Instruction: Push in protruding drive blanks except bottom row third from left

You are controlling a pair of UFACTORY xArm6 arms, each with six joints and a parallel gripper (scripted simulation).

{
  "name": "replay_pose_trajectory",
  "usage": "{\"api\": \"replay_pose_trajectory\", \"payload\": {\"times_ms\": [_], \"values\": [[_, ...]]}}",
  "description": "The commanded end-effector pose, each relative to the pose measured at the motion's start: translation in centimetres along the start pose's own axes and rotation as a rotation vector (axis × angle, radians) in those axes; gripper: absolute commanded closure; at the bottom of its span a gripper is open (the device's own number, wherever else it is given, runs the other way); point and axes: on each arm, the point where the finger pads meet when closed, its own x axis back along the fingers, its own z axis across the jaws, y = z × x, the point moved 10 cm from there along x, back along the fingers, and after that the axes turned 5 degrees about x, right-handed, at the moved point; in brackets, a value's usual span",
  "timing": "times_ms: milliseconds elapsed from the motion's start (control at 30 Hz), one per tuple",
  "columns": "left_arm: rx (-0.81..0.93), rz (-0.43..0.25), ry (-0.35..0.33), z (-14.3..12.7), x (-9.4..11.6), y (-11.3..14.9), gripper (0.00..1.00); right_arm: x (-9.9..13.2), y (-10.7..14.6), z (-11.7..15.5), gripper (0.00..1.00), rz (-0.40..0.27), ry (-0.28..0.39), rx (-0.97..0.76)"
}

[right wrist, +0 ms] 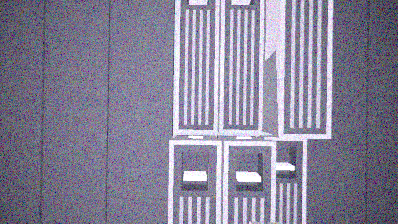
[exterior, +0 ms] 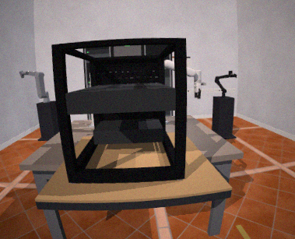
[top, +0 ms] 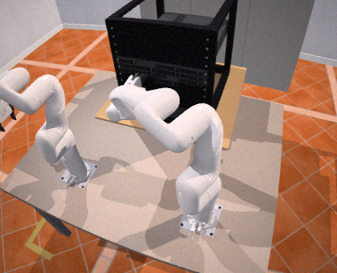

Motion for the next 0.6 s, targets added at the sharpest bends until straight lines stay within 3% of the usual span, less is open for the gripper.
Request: {"api": "replay_pose_trajectory", "payload": {"times_ms": [0, 567], "values": [[0.0, 0.005, 0.0, 0.01, 0.17, -0.06, 0.0, -0.03, 0.0, -0.21, 1.0, 0.001, -0.002, -0.004], [0.0, 0.005, 0.0, 0.01, 0.17, -0.06, 0.0, -0.28, 0.0, -0.22, 1.0, 0.001, -0.002, -0.004]]}}
